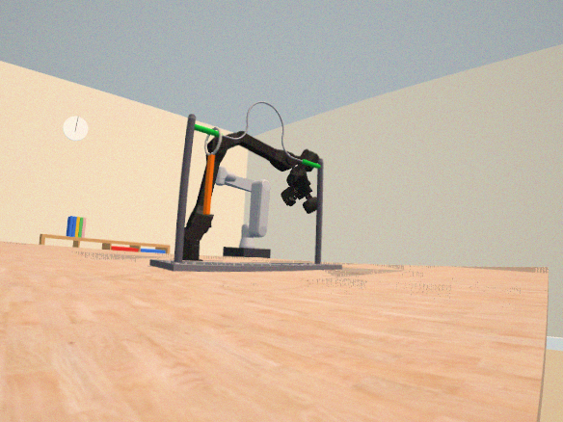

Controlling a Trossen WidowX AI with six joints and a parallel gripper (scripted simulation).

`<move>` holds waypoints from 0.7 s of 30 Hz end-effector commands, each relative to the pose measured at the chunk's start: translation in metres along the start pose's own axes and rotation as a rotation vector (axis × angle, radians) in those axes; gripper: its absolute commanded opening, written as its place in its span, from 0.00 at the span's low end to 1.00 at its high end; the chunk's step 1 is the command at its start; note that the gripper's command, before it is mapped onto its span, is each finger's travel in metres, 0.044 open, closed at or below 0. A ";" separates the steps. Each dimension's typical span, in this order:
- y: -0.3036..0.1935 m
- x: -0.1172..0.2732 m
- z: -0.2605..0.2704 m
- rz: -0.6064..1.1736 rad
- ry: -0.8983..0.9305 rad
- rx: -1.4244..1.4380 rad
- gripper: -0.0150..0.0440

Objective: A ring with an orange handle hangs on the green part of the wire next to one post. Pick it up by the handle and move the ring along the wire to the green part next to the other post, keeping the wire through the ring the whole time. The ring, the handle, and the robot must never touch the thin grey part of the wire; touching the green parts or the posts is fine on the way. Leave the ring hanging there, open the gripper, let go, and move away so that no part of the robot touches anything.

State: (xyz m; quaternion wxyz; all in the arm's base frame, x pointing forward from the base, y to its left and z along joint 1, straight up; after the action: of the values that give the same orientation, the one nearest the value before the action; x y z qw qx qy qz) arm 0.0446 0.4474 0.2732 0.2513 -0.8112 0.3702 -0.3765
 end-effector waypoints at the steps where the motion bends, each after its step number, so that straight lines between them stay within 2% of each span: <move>1: 0.000 0.000 0.000 0.001 0.000 -0.001 0.89; 9: -0.011 0.008 -0.006 0.054 0.020 -0.098 0.53; 21: -0.046 0.066 0.051 0.267 0.096 -0.428 0.53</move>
State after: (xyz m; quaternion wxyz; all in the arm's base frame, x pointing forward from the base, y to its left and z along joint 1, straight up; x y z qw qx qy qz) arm 0.1105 0.4370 0.2983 0.1324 -0.7858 0.5178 -0.3111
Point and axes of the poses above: the point midway between the two fingers, 35 mm back from their tips, its own x axis back along the fingers, its own z axis across the jaws, y = z × x, the point moved 3 cm from there along x, back along the fingers, and after that the axes turned 14 degrees about x, right-handed, at the moved point
